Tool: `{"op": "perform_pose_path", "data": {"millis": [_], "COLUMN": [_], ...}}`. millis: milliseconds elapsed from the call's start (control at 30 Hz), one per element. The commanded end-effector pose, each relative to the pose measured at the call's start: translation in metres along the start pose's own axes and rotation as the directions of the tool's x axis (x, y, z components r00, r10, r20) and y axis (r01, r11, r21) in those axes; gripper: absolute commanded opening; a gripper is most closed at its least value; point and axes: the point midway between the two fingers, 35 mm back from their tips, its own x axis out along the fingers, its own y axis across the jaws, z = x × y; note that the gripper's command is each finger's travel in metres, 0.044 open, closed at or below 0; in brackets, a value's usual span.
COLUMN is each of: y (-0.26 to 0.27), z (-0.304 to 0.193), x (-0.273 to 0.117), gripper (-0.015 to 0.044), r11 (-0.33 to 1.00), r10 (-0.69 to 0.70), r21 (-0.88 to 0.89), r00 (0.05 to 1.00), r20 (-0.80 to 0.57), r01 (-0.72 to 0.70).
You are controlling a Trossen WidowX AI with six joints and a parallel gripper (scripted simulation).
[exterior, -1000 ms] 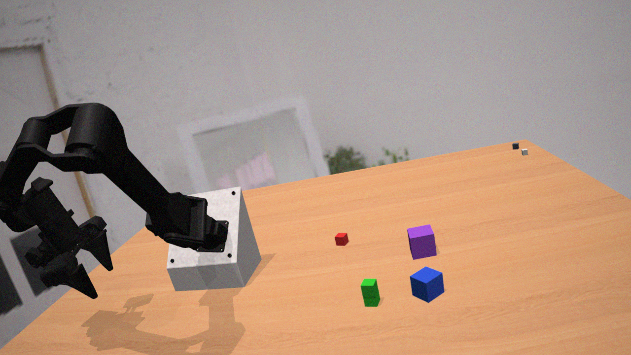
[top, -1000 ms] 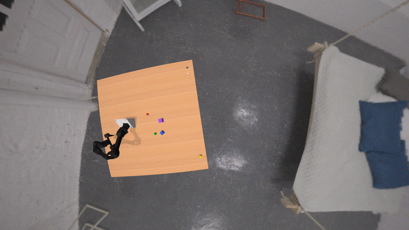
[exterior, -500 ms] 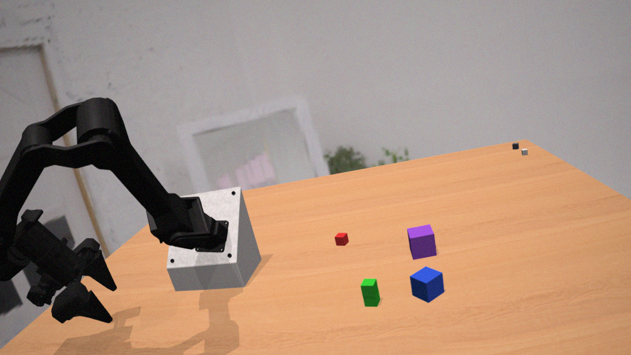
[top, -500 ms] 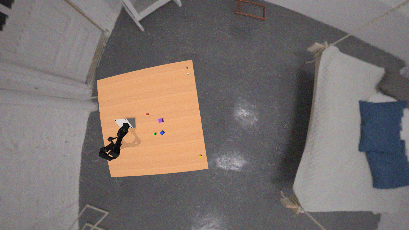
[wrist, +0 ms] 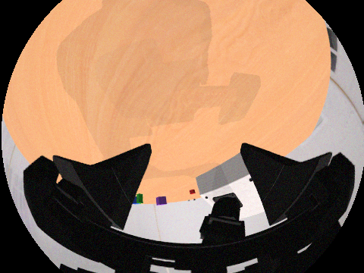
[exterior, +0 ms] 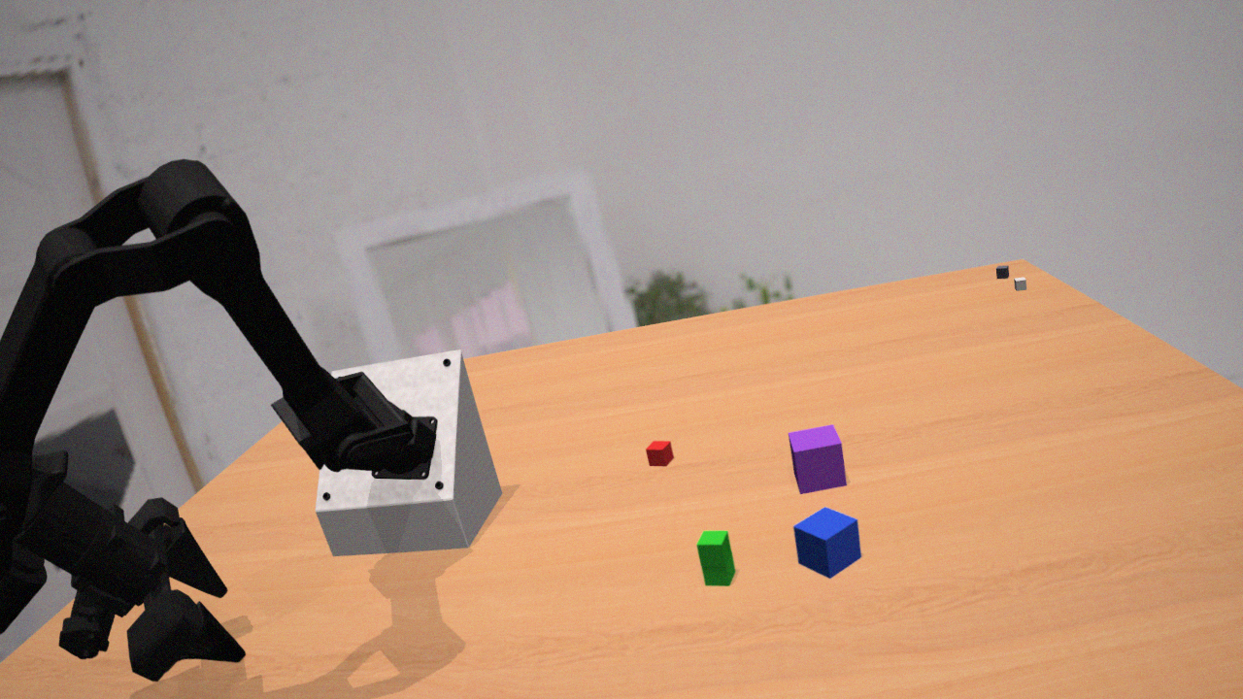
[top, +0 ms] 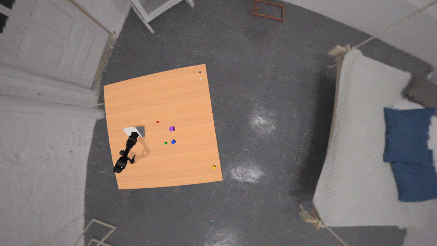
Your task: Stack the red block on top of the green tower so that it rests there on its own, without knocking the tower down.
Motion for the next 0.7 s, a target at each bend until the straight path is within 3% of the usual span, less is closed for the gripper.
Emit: {"op": "perform_pose_path", "data": {"millis": [0,667], "y": [0.015,0.096], "z": [0.0,-0.023], "x": [0.001,0.013], "gripper": [0.044,0.044], "r11": [0.998,0.952], "r10": [-0.03,-0.088], "r21": [-0.049,-0.287], "r00": [0.999,0.992], "r20": [0.012,0.085], "r01": [0.03,0.109]}}
